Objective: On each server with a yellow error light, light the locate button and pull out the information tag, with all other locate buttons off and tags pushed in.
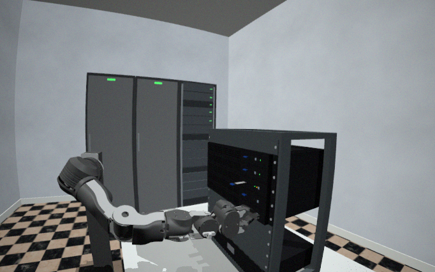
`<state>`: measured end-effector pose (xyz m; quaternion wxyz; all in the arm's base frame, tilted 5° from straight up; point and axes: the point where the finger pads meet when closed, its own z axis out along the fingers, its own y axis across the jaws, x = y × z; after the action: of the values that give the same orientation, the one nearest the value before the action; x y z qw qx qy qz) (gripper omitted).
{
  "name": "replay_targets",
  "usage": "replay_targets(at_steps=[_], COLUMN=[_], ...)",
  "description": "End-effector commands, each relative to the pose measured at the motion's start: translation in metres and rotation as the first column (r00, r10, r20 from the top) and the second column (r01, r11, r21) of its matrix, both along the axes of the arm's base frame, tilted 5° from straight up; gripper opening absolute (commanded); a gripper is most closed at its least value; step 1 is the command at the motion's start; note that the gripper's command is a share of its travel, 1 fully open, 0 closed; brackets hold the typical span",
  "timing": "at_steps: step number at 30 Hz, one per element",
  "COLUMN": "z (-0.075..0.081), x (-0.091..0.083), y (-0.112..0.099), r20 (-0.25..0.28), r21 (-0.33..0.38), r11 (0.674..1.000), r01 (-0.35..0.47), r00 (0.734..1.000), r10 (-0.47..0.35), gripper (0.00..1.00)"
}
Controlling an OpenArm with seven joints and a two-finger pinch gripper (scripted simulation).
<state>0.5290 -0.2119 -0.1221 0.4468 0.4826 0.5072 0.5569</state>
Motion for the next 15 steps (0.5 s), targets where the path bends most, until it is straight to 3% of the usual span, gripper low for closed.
replay_targets(at_steps=[1,15], z=[0.0004,-0.0005], x=[0.0006,0.0017], y=[-0.0008,-0.0014], r20=[0.000,0.001], r21=[-0.002,-0.002], r11=[1.000,1.000], r01=[0.003,0.002], r00=[1.000,1.000], r10=[-0.003,-0.002], gripper=[0.00,0.00])
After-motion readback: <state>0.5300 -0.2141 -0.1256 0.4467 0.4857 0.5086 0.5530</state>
